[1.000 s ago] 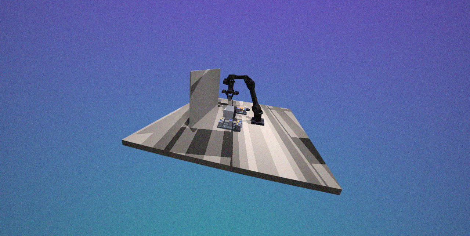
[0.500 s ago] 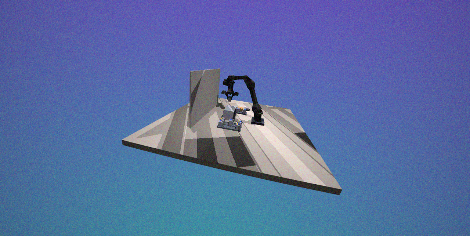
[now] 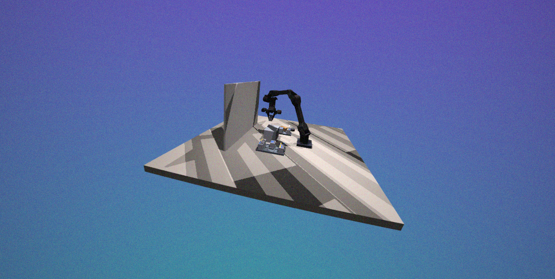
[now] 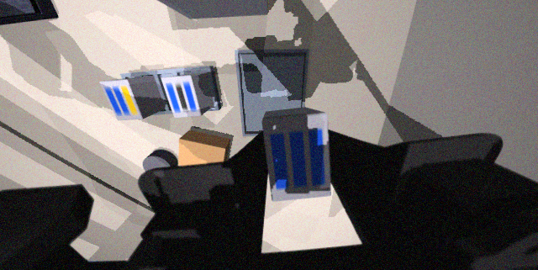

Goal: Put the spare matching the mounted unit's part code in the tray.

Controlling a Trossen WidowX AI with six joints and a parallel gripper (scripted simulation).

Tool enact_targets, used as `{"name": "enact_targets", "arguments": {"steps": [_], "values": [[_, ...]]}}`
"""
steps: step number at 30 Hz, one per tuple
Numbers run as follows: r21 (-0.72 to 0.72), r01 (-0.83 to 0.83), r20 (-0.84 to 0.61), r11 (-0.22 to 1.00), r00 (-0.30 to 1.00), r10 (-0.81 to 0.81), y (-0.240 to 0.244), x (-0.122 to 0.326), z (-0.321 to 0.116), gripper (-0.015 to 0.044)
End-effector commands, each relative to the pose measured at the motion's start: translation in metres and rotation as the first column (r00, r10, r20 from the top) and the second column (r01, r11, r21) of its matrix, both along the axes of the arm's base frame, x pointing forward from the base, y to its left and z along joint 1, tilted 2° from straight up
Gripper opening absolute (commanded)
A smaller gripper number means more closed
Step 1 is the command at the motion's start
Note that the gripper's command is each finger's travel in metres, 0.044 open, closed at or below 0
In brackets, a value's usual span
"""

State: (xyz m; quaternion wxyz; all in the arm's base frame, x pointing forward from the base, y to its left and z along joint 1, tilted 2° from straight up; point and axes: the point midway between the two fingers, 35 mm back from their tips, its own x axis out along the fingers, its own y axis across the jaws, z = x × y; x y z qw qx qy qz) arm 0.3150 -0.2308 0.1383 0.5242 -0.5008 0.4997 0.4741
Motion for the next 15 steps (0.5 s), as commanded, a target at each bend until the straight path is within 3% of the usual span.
{"name": "enact_targets", "arguments": {"steps": [1,15], "values": [[0.007,0.000,-0.001,1.000,1.000,0.000,0.0012,0.0001,-0.0038,0.0000],[0.007,0.000,-0.001,1.000,1.000,0.000,0.0011,0.0009,-0.0134,0.0000]]}}
